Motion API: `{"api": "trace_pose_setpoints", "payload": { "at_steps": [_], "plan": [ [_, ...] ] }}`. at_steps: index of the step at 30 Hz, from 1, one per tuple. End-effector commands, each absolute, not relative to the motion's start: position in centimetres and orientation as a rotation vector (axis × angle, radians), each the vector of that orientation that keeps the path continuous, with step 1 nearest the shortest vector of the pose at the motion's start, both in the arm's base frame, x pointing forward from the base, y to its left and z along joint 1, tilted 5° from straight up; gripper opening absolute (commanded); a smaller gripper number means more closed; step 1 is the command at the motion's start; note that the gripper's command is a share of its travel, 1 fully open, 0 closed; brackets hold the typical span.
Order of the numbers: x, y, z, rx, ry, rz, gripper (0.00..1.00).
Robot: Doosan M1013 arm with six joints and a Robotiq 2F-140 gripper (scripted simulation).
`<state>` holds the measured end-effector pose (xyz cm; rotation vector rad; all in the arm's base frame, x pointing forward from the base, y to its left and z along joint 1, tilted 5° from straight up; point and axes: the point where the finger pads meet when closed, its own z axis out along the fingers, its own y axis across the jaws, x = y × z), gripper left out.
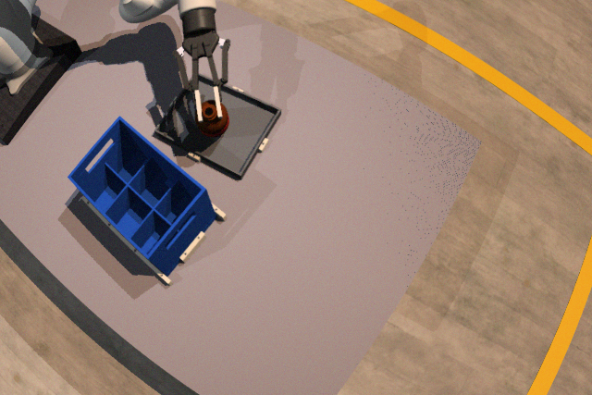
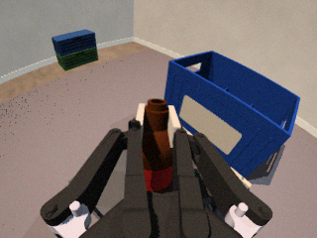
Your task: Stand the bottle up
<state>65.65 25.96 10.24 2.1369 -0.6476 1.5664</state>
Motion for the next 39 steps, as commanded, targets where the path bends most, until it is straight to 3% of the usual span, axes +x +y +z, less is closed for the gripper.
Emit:
{"api": "trace_pose_setpoints", "payload": {
  "at_steps": [1, 39],
  "plan": [
    [65.7, 25.9, 9.9, 2.137, -0.648, 1.566, 0.1],
    [65.7, 25.8, 8.1, 2.137, -0.648, 1.566, 0.1]
  ]
}}
